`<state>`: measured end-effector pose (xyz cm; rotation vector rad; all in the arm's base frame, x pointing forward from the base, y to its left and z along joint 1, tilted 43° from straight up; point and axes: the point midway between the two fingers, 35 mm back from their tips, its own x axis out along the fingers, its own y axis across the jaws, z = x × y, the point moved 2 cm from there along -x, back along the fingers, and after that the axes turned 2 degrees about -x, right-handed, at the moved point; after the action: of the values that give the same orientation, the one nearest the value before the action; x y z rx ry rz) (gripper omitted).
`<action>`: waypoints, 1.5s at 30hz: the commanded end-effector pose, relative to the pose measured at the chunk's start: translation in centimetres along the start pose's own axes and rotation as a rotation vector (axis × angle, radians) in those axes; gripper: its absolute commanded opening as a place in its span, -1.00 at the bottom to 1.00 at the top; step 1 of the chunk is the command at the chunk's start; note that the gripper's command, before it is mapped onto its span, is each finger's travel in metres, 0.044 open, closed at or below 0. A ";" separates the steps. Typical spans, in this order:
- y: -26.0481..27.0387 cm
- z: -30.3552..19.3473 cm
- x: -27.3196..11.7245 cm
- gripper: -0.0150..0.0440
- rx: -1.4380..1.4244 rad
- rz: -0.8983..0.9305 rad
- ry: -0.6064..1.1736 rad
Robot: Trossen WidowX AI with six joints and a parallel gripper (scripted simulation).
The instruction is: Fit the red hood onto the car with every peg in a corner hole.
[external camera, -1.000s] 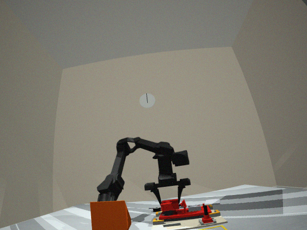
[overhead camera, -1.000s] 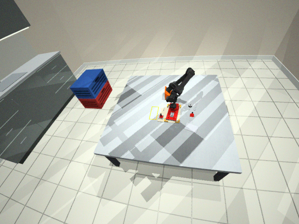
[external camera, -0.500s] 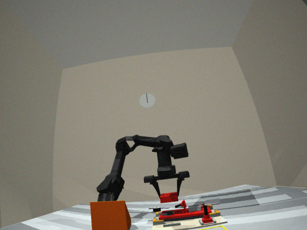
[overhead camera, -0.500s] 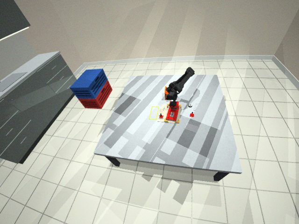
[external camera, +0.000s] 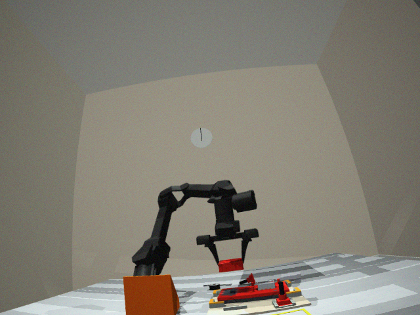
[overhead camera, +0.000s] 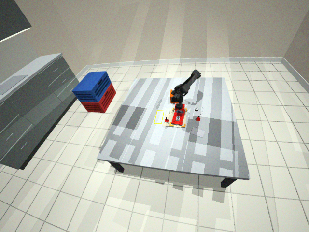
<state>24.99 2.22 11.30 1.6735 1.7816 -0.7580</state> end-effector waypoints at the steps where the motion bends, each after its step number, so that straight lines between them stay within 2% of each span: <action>1: 0.3 0.0 0.0 -0.49 -0.046 0.000 0.000; 45: 6.6 0.8 -0.6 -0.49 -1.013 0.003 -0.001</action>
<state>30.99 1.65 11.00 1.0204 1.7194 0.1109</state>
